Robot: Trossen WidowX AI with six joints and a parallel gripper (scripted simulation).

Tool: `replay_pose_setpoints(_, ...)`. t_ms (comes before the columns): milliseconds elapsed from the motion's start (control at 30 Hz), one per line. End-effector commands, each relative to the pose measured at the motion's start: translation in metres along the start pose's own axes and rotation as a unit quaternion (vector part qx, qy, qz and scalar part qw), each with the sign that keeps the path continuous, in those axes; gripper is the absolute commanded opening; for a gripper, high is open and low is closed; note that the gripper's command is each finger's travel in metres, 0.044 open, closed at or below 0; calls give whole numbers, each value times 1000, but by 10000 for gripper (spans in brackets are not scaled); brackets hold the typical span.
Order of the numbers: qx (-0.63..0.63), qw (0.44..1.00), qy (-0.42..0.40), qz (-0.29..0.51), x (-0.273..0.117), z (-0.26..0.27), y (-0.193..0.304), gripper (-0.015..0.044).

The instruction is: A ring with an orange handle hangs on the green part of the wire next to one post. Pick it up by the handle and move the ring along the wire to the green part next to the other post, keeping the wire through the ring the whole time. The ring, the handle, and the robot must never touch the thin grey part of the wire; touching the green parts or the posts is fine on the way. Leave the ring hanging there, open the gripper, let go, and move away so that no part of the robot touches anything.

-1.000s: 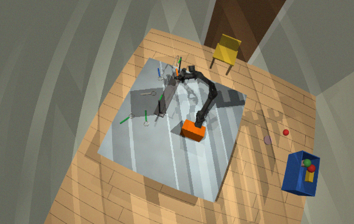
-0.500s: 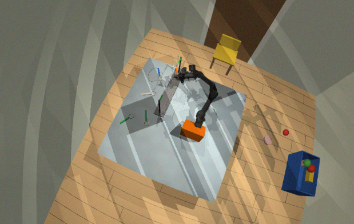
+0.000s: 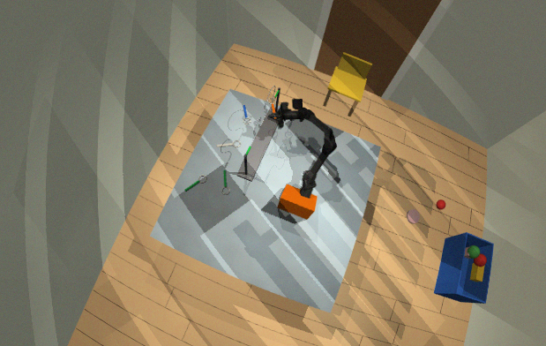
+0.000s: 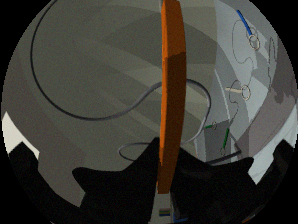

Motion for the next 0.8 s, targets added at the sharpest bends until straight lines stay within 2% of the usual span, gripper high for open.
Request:
replay_pose_setpoints(0,14,1000,-16,-3,-1,10,-3,-150)
replay_pose_setpoints(767,101,993,-59,-9,-4,38,-12,-150)
Point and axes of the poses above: the point midway between the two fingers, 35 mm back from their tips, its own x axis out along the fingers, its own z axis across the jaws, y = z × x, the point moved 2 cm from there along -x, back along the fingers, and after that the axes turned 12 degrees about -x, right-handed, at the moved point
